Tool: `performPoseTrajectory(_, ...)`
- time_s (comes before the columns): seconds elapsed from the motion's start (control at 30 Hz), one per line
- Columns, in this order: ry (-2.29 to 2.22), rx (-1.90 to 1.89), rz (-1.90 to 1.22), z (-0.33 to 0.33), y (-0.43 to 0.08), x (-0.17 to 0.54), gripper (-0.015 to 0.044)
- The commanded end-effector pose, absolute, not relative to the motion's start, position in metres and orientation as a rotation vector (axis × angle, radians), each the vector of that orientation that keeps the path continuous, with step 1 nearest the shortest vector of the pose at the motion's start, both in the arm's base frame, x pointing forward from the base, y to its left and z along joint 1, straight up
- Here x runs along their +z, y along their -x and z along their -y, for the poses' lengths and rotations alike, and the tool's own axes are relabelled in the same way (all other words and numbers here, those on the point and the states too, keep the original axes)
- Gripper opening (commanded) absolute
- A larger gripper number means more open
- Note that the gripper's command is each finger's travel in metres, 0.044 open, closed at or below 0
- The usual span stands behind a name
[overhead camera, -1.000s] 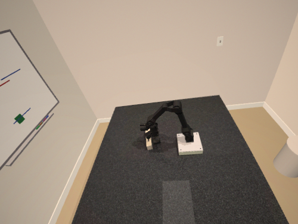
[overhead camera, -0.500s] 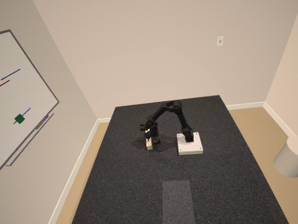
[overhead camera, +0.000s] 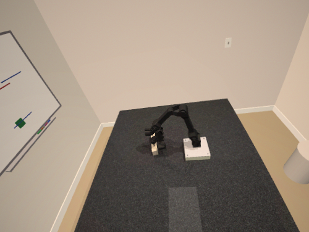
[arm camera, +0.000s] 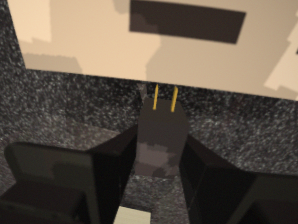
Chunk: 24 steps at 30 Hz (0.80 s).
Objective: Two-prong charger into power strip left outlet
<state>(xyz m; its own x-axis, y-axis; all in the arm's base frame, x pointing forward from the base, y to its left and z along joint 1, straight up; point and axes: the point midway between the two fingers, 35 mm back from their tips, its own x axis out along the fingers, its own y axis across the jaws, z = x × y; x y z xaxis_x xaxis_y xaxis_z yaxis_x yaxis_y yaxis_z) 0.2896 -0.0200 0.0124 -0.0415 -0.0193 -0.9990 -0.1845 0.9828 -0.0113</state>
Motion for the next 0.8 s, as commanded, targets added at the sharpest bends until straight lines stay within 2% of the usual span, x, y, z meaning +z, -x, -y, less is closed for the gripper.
performPoseTrajectory(0.0, 0.152, 0.135, -1.608, 0.019, -0.291, 0.0131, 0.0)
performPoseTrajectory(0.77, 0.152, 0.135, -1.607, 0.0182, -0.2958, 0.0135, 0.0)
